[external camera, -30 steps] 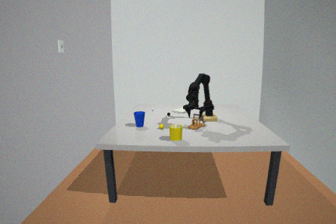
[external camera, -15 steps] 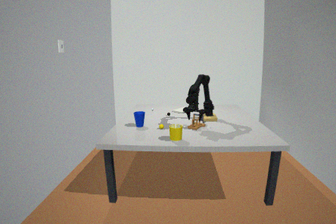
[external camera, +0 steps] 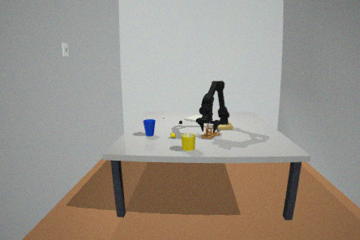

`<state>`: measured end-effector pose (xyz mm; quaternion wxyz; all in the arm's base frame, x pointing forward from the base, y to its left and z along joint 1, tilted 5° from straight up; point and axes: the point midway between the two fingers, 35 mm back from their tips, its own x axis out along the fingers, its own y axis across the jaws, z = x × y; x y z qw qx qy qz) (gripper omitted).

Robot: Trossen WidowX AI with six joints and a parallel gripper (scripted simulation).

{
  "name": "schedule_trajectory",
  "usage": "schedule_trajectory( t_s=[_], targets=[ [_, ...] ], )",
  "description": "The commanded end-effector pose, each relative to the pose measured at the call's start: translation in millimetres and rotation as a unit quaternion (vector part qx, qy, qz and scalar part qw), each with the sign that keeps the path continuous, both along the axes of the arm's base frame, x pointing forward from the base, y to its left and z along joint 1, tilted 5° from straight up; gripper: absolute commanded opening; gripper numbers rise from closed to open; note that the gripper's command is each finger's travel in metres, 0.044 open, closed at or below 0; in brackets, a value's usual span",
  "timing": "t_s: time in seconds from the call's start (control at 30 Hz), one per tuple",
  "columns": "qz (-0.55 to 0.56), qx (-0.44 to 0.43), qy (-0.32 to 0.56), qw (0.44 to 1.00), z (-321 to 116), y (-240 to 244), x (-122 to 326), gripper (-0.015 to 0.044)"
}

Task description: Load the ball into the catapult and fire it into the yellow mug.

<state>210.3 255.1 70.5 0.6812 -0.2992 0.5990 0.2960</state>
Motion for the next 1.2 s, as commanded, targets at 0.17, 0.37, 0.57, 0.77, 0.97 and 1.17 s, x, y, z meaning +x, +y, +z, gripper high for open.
schedule_trajectory(
  t_s=[0.17,0.37,0.57,0.77,0.97,1.17],
  targets=[
    [0.002,-0.006,0.003,1.000,-9,-3,-1,0.0440],
    [0.000,-0.002,0.002,1.000,-6,-1,0,0.0282],
    [0.000,-0.002,0.002,1.000,-6,-1,0,0.0145],
    [0.000,-0.002,0.002,1.000,-3,-1,0,0.0085],
    [0.000,-0.003,0.001,1.000,44,-3,-5,0.0000],
    [-0.002,-0.004,0.002,1.000,39,-2,-5,0.0000]
  ],
)
